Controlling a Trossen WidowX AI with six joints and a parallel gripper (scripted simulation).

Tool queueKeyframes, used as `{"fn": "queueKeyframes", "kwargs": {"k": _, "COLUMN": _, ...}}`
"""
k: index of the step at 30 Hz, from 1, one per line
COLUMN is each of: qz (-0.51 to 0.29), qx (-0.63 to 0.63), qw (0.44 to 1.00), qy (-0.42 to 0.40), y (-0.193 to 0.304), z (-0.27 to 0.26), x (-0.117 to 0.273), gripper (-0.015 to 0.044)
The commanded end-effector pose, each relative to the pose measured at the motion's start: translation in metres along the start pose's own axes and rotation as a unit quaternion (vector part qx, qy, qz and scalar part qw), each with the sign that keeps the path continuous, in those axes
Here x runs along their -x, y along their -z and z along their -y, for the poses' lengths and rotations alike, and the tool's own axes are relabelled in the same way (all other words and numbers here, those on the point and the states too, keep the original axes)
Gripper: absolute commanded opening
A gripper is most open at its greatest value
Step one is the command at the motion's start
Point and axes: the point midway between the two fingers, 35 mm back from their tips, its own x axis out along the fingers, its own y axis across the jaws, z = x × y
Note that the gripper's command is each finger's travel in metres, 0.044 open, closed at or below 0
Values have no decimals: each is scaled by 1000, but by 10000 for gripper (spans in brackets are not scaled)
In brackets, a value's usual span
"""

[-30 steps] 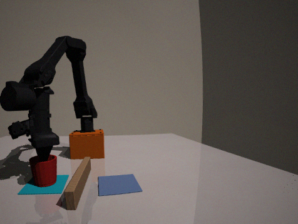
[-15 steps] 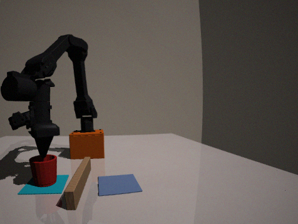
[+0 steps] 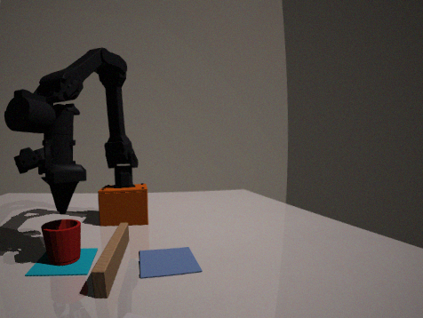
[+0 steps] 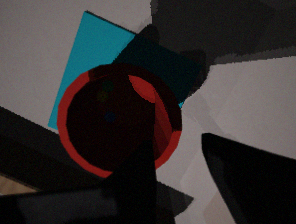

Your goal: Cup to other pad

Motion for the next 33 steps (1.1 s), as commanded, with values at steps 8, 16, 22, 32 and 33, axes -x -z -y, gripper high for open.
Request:
{"fn": "queueKeyframes", "kwargs": {"k": 8, "qz": 0, "qx": 0, "qw": 1000, "qy": 0, "y": 0, "z": 0, "x": 0, "gripper": 338}}
{"fn": "queueKeyframes", "kwargs": {"k": 16, "qz": 2, "qx": -1, "qw": 1000, "qy": -1, "y": 0, "z": -1, "x": 25, "gripper": 440}}
{"fn": "queueKeyframes", "kwargs": {"k": 22, "qz": 4, "qx": -2, "qw": 1000, "qy": -1, "y": 3, "z": 2, "x": 57, "gripper": 440}}
{"fn": "queueKeyframes", "kwargs": {"k": 32, "qz": 1, "qx": 0, "qw": 1000, "qy": -1, "y": 6, "z": 3, "x": 60, "gripper": 440}}
{"fn": "queueKeyframes", "kwargs": {"k": 33, "qz": 1, "qx": 0, "qw": 1000, "qy": -1, "y": 6, "z": 3, "x": 60, "gripper": 440}}
